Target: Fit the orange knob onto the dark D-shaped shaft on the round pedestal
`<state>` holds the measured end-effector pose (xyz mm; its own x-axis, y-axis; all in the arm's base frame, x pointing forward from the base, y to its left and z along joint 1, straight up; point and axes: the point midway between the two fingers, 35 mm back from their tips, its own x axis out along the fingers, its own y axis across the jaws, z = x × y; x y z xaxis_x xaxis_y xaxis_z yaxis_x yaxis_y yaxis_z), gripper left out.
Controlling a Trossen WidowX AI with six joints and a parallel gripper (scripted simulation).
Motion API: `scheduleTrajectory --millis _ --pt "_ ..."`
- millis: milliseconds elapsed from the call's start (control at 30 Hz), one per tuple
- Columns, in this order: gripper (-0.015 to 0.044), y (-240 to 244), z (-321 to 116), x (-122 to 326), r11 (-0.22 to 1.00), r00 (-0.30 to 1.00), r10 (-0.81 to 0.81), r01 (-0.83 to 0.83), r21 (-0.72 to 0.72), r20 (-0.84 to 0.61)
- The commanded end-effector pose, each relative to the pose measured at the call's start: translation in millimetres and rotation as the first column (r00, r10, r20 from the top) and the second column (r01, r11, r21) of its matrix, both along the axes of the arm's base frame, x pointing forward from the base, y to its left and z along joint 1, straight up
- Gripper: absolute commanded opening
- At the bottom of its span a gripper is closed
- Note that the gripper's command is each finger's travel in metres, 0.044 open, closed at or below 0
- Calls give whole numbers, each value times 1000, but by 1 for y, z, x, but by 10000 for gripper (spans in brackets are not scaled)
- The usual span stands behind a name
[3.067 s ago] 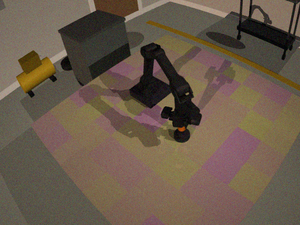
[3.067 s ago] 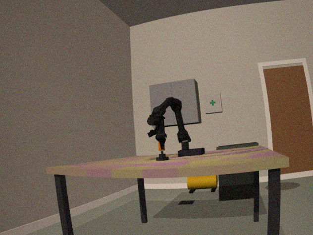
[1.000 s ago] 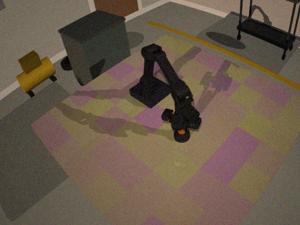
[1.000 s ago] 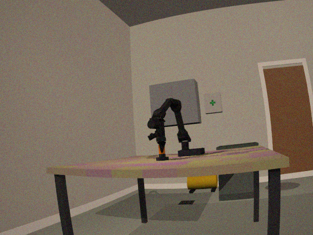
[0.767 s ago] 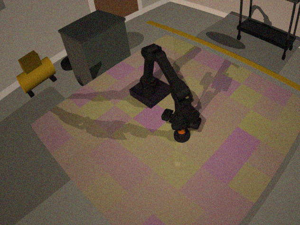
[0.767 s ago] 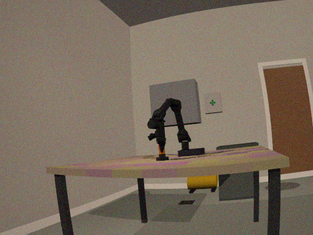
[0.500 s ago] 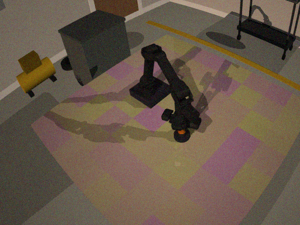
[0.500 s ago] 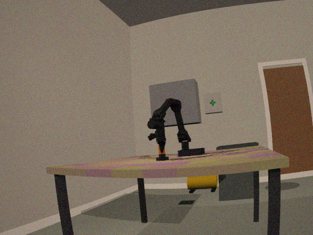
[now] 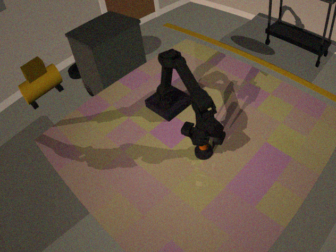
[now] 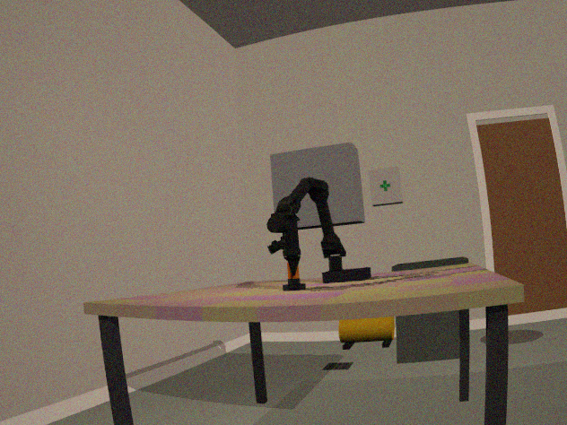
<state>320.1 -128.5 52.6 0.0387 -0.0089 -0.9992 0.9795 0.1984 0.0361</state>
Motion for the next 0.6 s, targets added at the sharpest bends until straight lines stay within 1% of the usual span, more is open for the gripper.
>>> scheduleTrajectory --millis 0,33,167,233,567 --pt "440 0 3 0 1000 1000 0 0 0 -1" --pt "440 0 10 1 1000 1000 0 0 0 -1" --pt "440 0 72 0 1000 1000 0 0 0 0" --pt "440 1 93 -3 1000 1000 0 0 0 0" --pt "440 -1 96 1 1000 1000 0 0 0 1"
